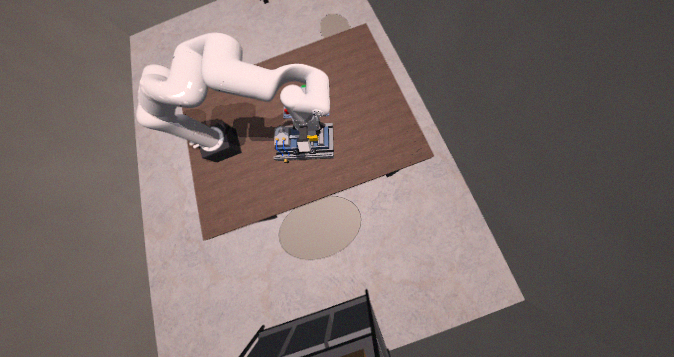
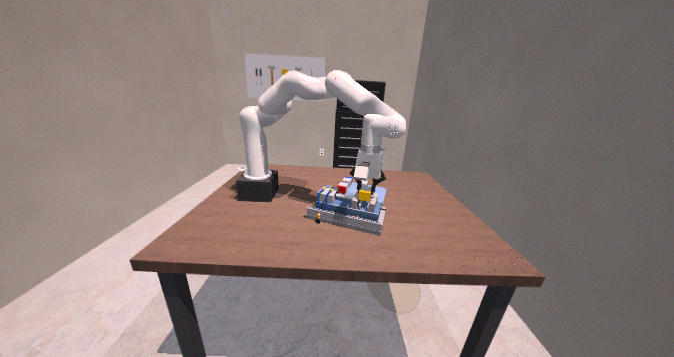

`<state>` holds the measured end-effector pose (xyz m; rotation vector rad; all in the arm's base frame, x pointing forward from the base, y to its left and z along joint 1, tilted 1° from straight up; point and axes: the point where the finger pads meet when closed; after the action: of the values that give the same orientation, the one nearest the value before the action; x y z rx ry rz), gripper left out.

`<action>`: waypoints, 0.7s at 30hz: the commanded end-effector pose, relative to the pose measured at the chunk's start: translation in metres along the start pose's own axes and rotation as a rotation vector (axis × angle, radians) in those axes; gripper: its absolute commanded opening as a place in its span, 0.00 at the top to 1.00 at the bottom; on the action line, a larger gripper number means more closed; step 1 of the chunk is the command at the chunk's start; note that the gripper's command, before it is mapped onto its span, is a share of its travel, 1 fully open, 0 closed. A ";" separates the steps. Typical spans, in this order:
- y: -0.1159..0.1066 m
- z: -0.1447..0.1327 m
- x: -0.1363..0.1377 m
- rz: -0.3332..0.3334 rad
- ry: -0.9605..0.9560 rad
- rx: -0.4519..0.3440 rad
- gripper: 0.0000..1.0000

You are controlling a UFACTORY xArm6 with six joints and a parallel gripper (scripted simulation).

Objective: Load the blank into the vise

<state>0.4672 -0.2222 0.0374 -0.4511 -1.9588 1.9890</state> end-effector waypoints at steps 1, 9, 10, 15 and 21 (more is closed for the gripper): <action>-0.002 0.000 -0.001 0.004 0.000 0.000 1.00; -0.001 0.000 -0.001 0.004 0.000 0.000 1.00; -0.001 0.000 -0.001 0.004 0.000 0.000 1.00; 0.000 0.000 -0.001 0.004 0.000 0.000 1.00; 0.000 0.000 -0.001 0.004 0.000 0.000 1.00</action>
<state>0.4673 -0.2222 0.0359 -0.4513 -1.9588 1.9891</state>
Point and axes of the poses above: the point where the finger pads meet when closed, its own y axis out along the fingers, its own x axis across the jaws, z = x × y, and after that the axes turned 1 degree about y, right-handed
